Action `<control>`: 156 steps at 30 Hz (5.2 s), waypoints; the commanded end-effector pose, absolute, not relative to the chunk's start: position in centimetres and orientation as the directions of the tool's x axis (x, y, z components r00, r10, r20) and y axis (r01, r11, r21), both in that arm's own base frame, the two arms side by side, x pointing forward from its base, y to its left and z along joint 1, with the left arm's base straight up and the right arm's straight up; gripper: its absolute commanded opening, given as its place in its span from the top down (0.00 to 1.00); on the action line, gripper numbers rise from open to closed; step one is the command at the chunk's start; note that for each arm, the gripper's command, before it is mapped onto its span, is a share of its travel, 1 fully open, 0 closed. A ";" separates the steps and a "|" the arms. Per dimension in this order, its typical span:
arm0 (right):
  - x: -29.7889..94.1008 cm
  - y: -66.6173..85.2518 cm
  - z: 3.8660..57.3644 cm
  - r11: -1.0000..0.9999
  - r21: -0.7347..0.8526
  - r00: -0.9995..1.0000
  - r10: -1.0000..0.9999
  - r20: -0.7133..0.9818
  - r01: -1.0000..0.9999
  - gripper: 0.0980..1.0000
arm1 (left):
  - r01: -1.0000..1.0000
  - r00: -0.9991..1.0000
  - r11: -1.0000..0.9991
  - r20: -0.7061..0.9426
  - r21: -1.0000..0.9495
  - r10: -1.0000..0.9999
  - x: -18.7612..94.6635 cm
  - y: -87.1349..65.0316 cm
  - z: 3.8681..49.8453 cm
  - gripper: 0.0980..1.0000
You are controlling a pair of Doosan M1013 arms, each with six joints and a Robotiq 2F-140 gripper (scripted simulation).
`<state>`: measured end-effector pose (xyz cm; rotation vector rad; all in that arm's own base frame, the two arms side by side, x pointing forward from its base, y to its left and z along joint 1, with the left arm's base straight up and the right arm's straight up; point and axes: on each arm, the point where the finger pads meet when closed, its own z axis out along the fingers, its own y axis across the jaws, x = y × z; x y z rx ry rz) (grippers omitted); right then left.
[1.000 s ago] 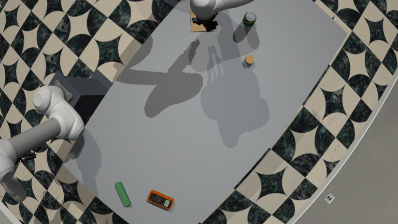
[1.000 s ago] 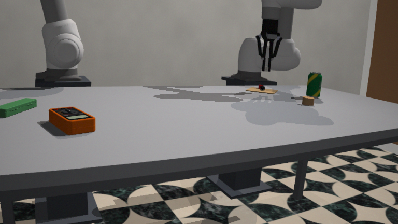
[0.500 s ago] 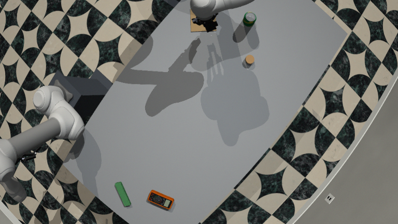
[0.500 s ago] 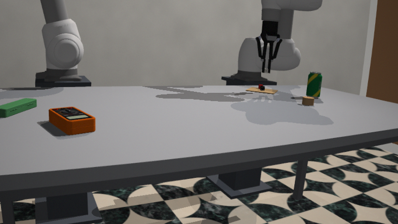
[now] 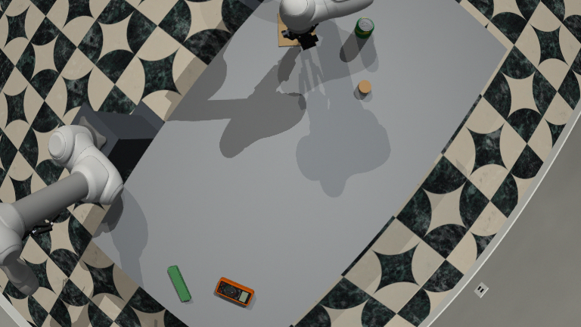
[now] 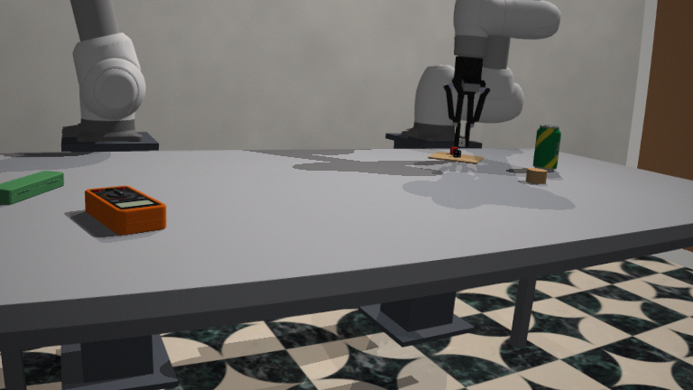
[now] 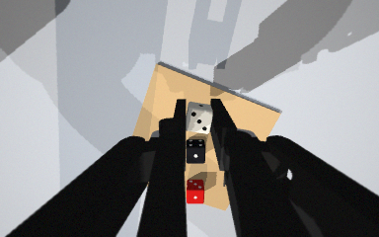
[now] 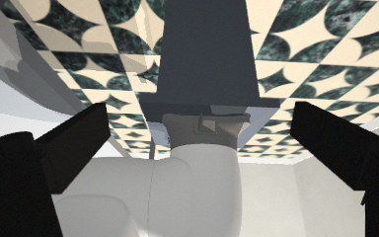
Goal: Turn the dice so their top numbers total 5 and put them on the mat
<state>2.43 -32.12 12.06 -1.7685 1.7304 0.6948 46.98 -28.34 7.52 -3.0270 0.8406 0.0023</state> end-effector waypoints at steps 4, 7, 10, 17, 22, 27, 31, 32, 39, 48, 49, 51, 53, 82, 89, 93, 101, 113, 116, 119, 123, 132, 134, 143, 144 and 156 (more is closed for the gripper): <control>2.4 -32.2 12.1 -0.006 -0.038 0.031 -0.707 -0.706 -0.999 0.00 | -0.516 0.857 -0.857 0.000 0.000 -0.516 47.1 -28.4 5.8 0.91; 2.4 -32.2 12.1 -0.006 -0.038 0.031 -0.707 -0.706 -0.999 0.00 | -0.516 0.857 -0.857 0.000 0.000 -0.516 47.1 -28.4 5.0 0.91; 2.4 -32.2 12.1 -0.006 -0.038 0.031 -0.707 -0.706 -0.999 0.00 | -0.516 0.857 -0.857 0.000 0.000 -0.516 47.1 -28.3 4.5 0.91; 2.4 -32.2 12.1 -0.006 -0.038 0.031 -0.707 -0.706 -0.999 0.00 | -0.516 0.857 -0.857 0.000 0.000 -0.516 47.1 -28.3 4.3 0.91; 2.4 -32.2 12.1 -0.006 -0.038 0.031 -0.707 -0.706 -0.999 0.00 | -0.516 0.857 -0.857 0.000 0.000 -0.516 47.1 -28.3 4.3 0.91; 2.4 -32.2 12.1 -0.006 -0.038 0.031 -0.707 -0.706 -0.999 0.00 | -0.516 0.857 -0.857 0.000 0.000 -0.516 47.1 -28.3 4.3 0.91; 2.4 -32.2 12.1 -0.006 -0.038 0.031 -0.707 -0.706 -0.999 0.00 | -0.516 0.857 -0.857 0.000 0.000 -0.516 47.1 -28.3 4.3 0.91; 2.4 -32.2 12.1 -0.006 -0.038 0.031 -0.707 -0.706 -0.999 0.00 | -0.516 0.857 -0.857 0.000 0.000 -0.516 47.1 -28.3 4.3 0.91; 2.4 -32.2 12.1 -0.006 -0.038 0.031 -0.707 -0.706 -0.999 0.00 | -0.516 0.857 -0.857 0.000 0.000 -0.516 47.1 -28.3 4.3 0.91; 2.4 -32.2 12.1 -0.006 -0.038 0.031 -0.707 -0.706 -0.999 0.00 | -0.516 0.857 -0.857 0.000 0.000 -0.516 47.1 -28.3 4.0 0.91; 2.4 -32.2 12.1 -0.006 -0.038 0.031 -0.707 -0.706 -0.999 0.00 | -0.516 0.857 -0.857 0.000 0.000 -0.516 47.1 -28.3 4.0 0.91; 2.4 -32.2 12.1 -0.006 -0.038 0.031 -0.707 -0.706 -0.999 0.00 | -0.516 0.857 -0.857 0.000 0.000 -0.516 47.1 -28.3 3.9 0.91; 2.4 -32.2 12.1 -0.006 -0.038 0.031 -0.707 -0.706 -0.999 0.00 | -0.516 0.857 -0.857 0.000 0.000 -0.516 47.1 -28.3 3.9 0.91; 2.4 -32.2 12.1 -0.006 -0.038 0.031 -0.707 -0.706 -0.999 0.00 | -0.516 0.857 -0.857 0.000 0.000 -0.516 47.1 -28.3 3.8 0.91; 2.4 -32.2 12.1 -0.006 -0.038 0.031 -0.707 -0.706 -0.999 0.00 | -0.516 0.857 -0.857 0.000 0.000 -0.516 47.1 -28.3 3.8 0.91; 2.4 -32.2 12.1 -0.006 -0.038 0.031 -0.707 -0.706 -0.999 0.00 | -0.516 0.857 -0.857 0.000 0.000 -0.516 47.1 -28.3 3.8 0.91; 2.4 -32.2 12.1 -0.006 -0.038 0.031 -0.707 -0.706 -0.999 0.00 | -0.516 0.857 -0.857 0.000 0.000 -0.516 47.1 -28.3 3.8 0.91; 2.4 -32.2 12.1 -0.006 -0.038 0.031 -0.707 -0.706 -0.999 0.00 | -0.516 0.857 -0.857 0.000 0.000 -0.516 47.1 -28.3 3.8 0.91; 2.4 -32.2 12.1 -0.006 -0.038 0.031 -0.707 -0.706 -0.999 0.00 | -0.516 0.857 -0.857 0.000 0.000 -0.516 47.1 -28.3 3.8 0.91; 2.4 -32.2 12.1 -0.006 -0.038 0.031 -0.707 -0.706 -0.999 0.00 | -0.516 0.857 -0.857 0.000 0.000 -0.516 47.1 -28.3 3.8 0.91; 2.4 -32.2 12.1 -0.006 -0.038 0.031 -0.707 -0.706 -0.999 0.00 | -0.516 0.857 -0.857 0.000 0.000 -0.516 47.1 -28.3 3.8 0.88; 2.4 -32.2 12.1 -0.006 -0.038 0.031 -0.707 -0.706 -0.999 0.00 | -0.516 0.857 -0.857 0.000 0.000 -0.516 47.1 -28.3 3.8 0.81; 2.4 -32.2 12.1 -0.006 -0.038 0.031 -0.707 -0.706 -0.999 0.00 | -0.516 0.857 -0.857 0.000 0.000 -0.516 47.1 -28.3 3.8 0.81; 2.4 -32.2 12.1 -0.006 -0.038 0.031 -0.707 -0.706 -0.999 0.00 | -0.516 0.857 -0.857 0.000 0.000 -0.516 47.1 -28.3 3.8 0.79; 2.4 -32.2 12.1 -0.006 -0.038 0.031 -0.707 -0.706 -0.999 0.00 | -0.516 0.857 -0.857 0.000 0.000 -0.516 47.1 -28.3 3.8 0.79; 2.4 -32.2 12.1 -0.006 -0.038 0.031 -0.707 -0.706 -0.999 0.00 | -0.516 0.857 -0.857 0.000 0.000 -0.516 47.1 -28.3 5.2 0.79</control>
